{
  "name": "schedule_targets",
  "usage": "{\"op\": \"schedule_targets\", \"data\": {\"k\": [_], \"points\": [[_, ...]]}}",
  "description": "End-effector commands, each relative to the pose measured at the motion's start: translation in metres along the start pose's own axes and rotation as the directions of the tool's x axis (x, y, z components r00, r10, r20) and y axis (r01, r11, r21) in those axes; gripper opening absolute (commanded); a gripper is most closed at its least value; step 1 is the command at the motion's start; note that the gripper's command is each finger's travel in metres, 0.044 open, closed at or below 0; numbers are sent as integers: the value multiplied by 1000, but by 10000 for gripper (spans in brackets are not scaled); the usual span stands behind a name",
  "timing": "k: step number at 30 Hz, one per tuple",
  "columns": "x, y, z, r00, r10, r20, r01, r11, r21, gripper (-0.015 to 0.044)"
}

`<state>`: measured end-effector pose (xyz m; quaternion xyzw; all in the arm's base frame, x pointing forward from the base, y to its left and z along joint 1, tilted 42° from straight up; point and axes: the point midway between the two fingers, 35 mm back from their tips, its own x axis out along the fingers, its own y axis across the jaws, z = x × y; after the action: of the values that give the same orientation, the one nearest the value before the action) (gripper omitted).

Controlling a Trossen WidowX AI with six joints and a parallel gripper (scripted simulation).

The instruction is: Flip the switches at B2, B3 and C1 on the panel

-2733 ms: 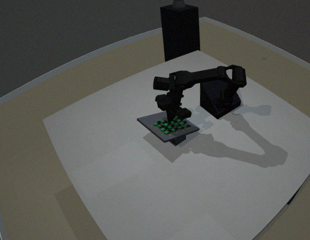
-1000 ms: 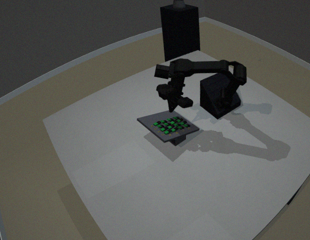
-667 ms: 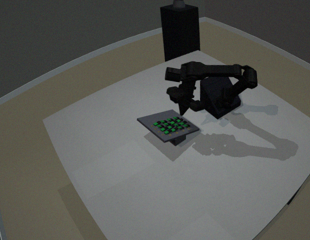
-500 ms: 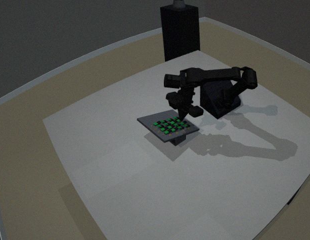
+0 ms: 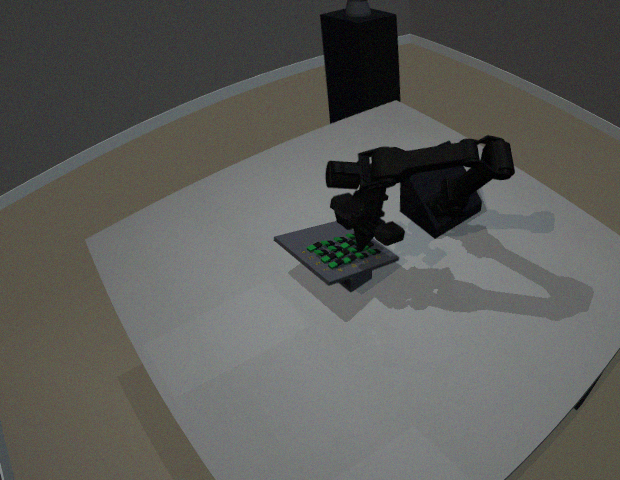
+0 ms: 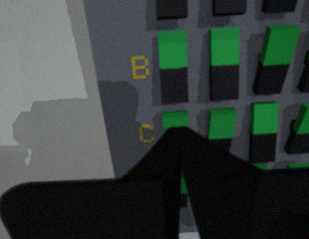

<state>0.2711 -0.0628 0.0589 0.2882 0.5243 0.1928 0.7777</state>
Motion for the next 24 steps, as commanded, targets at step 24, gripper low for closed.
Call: {"op": "schedule_targets", "data": {"k": [24], "points": [[9,0,-1,1000,5,0,-5,1000,6,0]]}}
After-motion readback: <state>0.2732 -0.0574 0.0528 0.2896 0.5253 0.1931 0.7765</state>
